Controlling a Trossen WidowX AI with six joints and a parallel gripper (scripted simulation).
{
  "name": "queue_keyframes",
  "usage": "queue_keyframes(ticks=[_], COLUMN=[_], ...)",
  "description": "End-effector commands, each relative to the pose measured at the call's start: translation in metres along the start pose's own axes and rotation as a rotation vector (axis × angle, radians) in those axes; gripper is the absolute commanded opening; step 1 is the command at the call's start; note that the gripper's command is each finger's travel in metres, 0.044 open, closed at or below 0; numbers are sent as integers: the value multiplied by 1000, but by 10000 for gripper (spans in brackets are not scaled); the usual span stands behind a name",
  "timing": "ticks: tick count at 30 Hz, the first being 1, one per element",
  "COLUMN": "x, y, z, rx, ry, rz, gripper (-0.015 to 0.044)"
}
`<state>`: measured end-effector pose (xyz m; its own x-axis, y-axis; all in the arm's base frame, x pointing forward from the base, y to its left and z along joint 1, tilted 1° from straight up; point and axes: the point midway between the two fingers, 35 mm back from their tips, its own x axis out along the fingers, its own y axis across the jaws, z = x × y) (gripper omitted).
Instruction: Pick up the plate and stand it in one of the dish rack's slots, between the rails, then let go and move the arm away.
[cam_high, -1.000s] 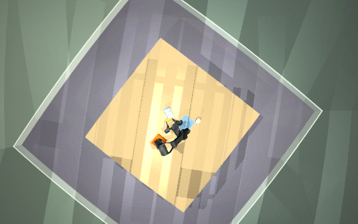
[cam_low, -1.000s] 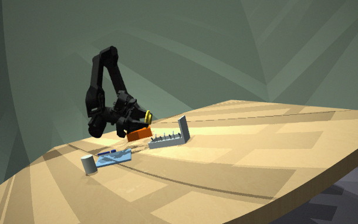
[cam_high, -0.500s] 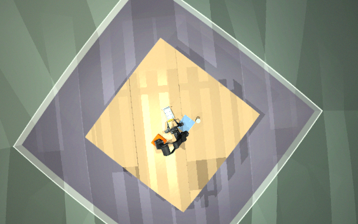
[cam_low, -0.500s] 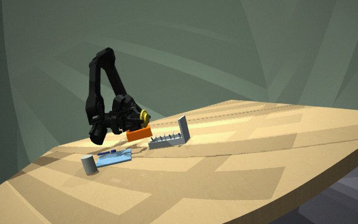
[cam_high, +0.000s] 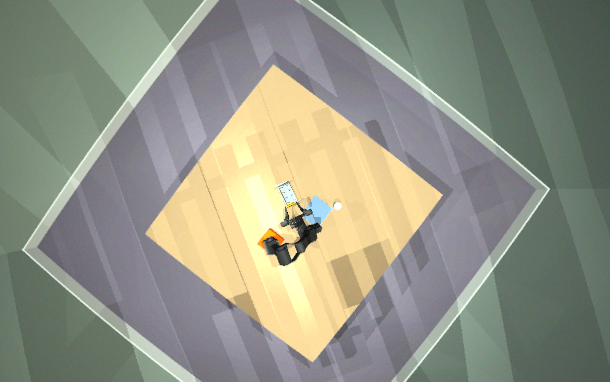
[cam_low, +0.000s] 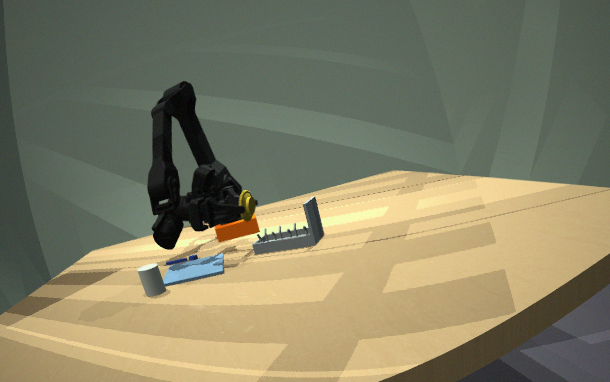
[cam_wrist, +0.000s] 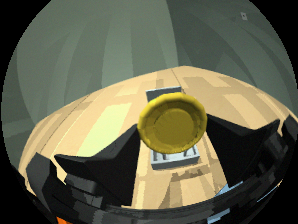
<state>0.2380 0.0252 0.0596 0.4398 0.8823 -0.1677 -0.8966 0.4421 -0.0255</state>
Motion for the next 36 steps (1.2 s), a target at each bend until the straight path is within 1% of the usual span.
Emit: queue_keyframes(ticks=[1, 14, 36], x=[5, 18, 39], y=[0, -1, -4], z=[-6, -20, -19], rx=[9, 3, 4], ry=[-3, 3, 11], rz=[1, 1, 0], gripper=[0, 0, 0])
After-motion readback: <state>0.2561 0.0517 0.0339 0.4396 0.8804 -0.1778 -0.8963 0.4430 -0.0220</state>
